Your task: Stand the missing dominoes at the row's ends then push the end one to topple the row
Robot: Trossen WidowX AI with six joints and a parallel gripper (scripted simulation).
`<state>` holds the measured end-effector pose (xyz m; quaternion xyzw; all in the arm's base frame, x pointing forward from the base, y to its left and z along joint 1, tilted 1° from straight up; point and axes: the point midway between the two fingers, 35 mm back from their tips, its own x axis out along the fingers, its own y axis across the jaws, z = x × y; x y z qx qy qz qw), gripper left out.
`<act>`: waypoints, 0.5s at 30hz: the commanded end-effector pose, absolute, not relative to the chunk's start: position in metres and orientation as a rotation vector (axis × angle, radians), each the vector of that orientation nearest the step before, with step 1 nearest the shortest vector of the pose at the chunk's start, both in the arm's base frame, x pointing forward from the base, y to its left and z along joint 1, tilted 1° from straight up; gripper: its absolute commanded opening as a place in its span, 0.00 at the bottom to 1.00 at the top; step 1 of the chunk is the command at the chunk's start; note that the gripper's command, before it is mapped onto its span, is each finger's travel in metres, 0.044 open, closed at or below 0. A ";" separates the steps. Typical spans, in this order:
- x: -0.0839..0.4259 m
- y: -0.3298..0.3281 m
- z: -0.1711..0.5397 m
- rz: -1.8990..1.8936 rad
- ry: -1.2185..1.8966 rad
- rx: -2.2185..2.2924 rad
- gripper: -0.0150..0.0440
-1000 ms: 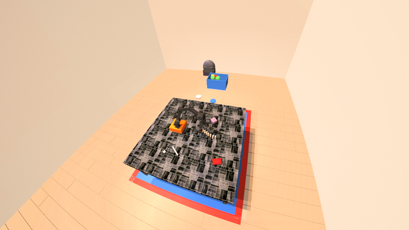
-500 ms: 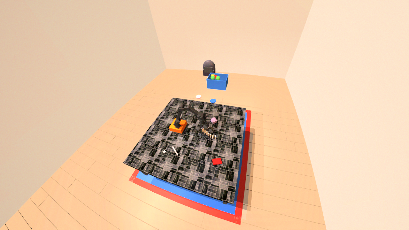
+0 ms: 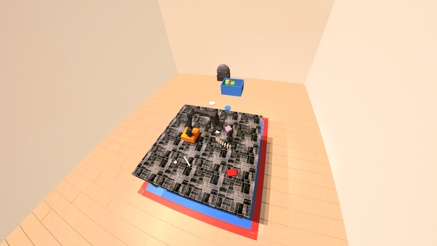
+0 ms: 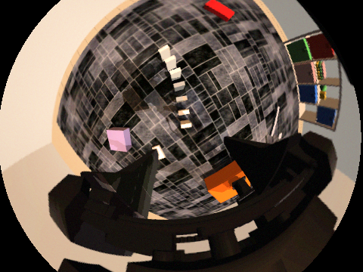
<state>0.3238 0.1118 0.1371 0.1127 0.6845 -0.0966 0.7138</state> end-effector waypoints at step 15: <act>0.290 0.230 0.056 -0.050 1.534 0.098 1.00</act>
